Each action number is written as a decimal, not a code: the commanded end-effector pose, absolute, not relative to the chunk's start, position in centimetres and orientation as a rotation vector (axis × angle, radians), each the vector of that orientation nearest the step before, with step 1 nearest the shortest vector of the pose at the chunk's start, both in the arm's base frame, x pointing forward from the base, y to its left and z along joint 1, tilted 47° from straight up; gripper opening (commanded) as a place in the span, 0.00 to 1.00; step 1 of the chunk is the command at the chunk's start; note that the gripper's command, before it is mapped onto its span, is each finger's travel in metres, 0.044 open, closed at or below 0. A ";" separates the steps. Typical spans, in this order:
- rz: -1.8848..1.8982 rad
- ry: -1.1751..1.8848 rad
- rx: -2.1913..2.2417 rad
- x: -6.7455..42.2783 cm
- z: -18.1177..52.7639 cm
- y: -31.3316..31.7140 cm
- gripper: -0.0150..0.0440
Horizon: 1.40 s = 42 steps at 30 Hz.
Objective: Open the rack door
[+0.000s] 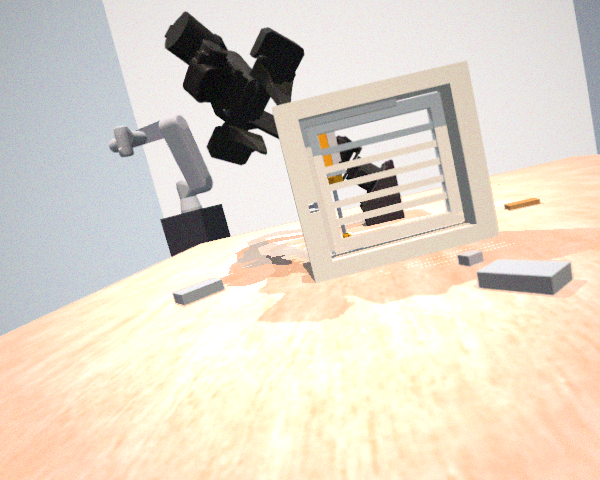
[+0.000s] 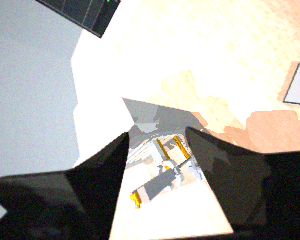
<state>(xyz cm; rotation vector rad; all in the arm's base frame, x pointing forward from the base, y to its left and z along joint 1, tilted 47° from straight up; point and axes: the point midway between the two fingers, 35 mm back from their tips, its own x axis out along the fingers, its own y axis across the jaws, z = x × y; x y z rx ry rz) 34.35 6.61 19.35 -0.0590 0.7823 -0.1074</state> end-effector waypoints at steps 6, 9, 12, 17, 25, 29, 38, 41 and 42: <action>-0.170 0.974 -0.213 33.1 17.3 8.7 0.74; -0.191 1.028 -0.279 32.5 16.9 9.3 0.74; -0.213 1.076 -0.348 32.0 16.5 9.9 0.74; -0.252 1.140 -0.471 31.1 16.2 10.9 0.74; -0.321 1.204 -0.681 29.8 16.6 12.1 0.74; -0.353 1.218 -0.794 29.3 17.1 12.8 0.74; -0.364 1.226 -0.839 29.2 17.1 12.9 0.74; -0.366 1.240 -0.846 29.4 16.8 12.6 0.74; -0.366 1.245 -0.848 29.4 16.7 12.5 0.74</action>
